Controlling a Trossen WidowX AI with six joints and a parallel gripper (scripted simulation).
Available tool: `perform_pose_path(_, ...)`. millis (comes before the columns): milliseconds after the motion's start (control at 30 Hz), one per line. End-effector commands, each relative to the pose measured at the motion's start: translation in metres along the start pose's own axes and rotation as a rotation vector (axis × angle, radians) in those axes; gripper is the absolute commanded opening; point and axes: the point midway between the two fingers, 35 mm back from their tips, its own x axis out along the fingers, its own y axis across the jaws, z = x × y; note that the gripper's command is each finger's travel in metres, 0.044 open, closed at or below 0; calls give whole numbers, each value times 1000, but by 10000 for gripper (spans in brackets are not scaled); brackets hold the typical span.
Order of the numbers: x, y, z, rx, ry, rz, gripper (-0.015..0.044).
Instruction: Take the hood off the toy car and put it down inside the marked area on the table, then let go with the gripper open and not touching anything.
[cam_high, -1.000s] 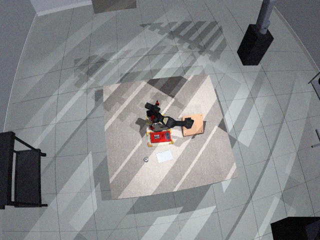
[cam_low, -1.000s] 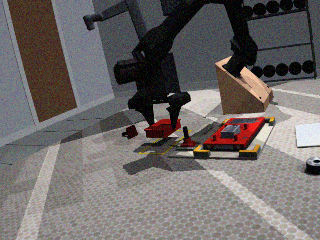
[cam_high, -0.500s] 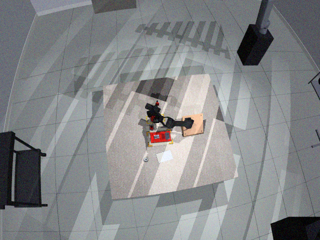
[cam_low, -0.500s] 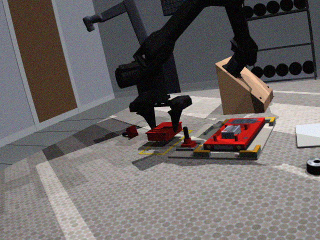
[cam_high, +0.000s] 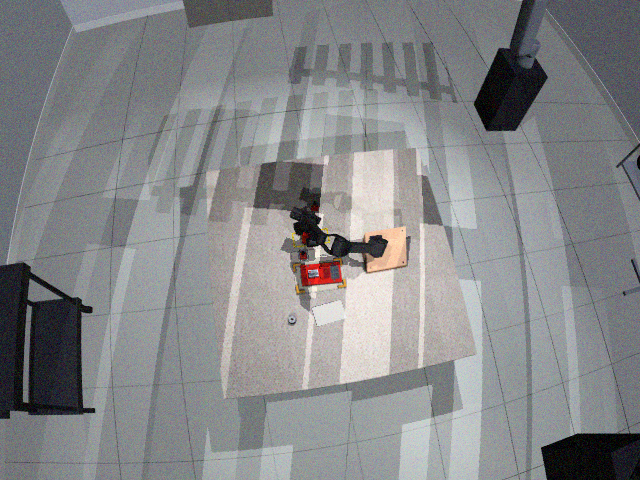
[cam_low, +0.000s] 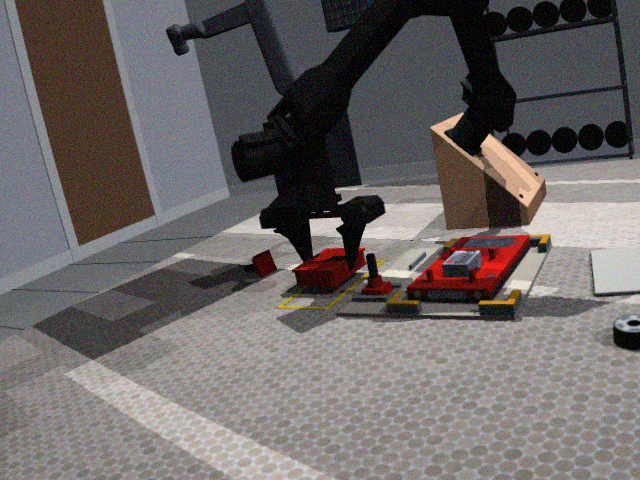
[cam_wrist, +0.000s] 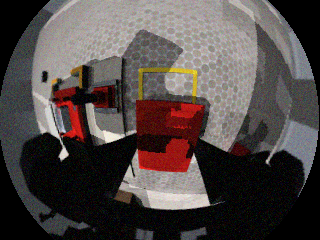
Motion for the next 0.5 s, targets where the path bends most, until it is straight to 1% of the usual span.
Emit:
perform_pose_path(0,3,0,-1,6,-1,7,0)
perform_pose_path(467,10,0,-1,6,-1,7,0)
